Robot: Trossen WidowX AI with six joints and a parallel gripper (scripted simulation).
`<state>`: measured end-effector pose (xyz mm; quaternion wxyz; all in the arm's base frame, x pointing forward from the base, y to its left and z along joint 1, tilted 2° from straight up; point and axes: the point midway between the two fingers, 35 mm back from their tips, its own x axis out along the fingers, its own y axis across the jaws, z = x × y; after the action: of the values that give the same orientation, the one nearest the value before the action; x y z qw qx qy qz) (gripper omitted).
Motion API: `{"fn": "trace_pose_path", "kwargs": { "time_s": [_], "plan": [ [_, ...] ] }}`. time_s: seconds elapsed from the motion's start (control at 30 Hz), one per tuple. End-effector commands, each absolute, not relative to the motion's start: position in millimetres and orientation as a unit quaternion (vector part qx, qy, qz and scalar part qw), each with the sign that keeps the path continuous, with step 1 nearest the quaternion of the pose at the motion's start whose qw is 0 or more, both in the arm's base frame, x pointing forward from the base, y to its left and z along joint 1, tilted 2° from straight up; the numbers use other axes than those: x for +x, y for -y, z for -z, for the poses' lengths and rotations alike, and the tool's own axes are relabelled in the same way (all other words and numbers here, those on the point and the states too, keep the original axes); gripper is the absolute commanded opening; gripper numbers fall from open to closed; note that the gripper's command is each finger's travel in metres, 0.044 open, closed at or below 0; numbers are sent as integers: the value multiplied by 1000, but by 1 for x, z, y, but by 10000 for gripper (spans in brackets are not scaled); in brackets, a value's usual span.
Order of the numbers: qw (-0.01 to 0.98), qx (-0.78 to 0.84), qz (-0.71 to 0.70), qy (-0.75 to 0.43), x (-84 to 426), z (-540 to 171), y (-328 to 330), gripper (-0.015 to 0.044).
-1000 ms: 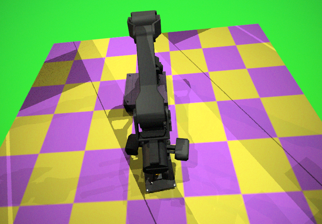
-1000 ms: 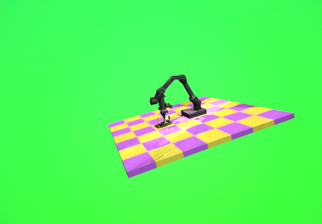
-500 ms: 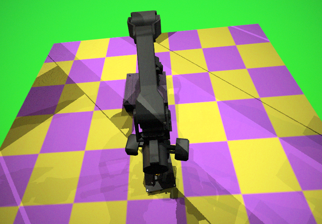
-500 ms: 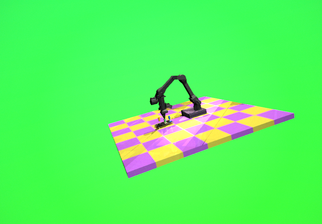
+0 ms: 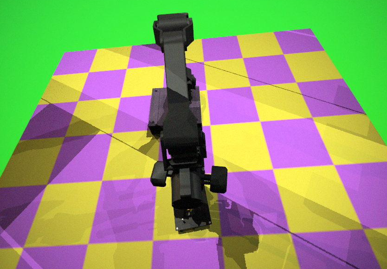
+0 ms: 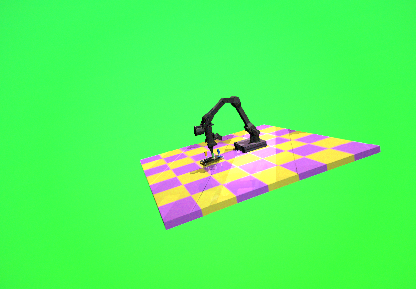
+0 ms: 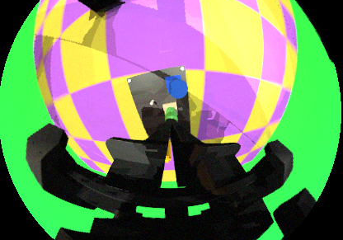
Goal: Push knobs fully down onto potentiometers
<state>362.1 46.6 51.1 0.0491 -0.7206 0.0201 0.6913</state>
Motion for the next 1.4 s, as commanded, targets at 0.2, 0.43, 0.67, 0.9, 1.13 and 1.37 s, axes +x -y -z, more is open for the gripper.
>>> {"fn": "trace_pose_path", "kwargs": {
  "time_s": [0.2, 0.43, 0.67, 0.9, 1.13, 1.37],
  "plan": [
    [50, -714, -698, -19, 366, -49, -48, 0],
    [50, -714, -698, -19, 365, -60, -48, 0],
    [50, -714, -698, -19, 365, -71, -47, 0],
    [48, -711, -701, -22, 364, -69, -46, 53],
    [49, -712, -700, -22, 364, -69, -46, 184],
    [72, -725, -685, -27, 374, -81, -46, 0]
  ]
}}
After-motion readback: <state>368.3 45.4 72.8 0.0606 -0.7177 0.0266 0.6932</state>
